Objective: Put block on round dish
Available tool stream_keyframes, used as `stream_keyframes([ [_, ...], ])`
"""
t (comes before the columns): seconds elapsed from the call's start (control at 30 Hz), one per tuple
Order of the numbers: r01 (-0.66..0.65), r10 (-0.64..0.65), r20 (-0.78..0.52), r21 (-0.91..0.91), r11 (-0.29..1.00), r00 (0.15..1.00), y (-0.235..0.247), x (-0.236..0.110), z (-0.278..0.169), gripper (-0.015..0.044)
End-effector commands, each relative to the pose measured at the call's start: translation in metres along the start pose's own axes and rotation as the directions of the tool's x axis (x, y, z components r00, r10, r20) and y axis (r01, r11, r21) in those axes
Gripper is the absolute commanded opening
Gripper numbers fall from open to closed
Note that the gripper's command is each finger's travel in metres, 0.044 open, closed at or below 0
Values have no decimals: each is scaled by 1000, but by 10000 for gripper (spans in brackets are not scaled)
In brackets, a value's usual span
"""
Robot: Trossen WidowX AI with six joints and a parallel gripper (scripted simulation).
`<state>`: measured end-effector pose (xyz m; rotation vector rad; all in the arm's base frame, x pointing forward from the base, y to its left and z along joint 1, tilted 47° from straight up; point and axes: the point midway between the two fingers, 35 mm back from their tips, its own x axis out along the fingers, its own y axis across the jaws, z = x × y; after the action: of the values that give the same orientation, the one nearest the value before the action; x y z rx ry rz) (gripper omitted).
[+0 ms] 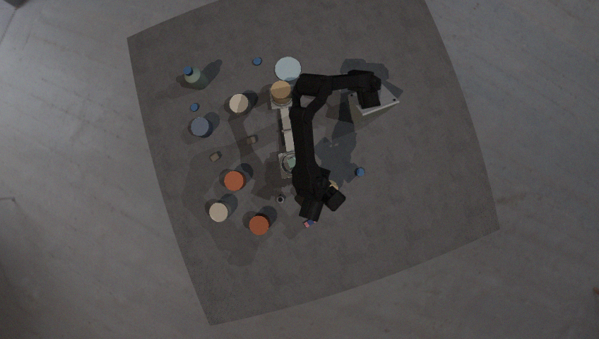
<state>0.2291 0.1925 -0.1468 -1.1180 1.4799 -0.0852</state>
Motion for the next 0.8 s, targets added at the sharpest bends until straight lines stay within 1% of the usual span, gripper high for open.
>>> stream_keyframes([
  [0.0,6,-7,2,167,986,1000,-10,-4,3,260],
  [0.17,10,-11,1,334,943,1000,-19,-7,4,260],
  [0.37,14,-16,0,521,853,1000,-30,-11,5,260],
  [0.57,17,-21,-2,686,728,1000,-41,-15,6,260],
  [0.77,19,-26,-5,821,571,1000,-53,-18,7,260],
])
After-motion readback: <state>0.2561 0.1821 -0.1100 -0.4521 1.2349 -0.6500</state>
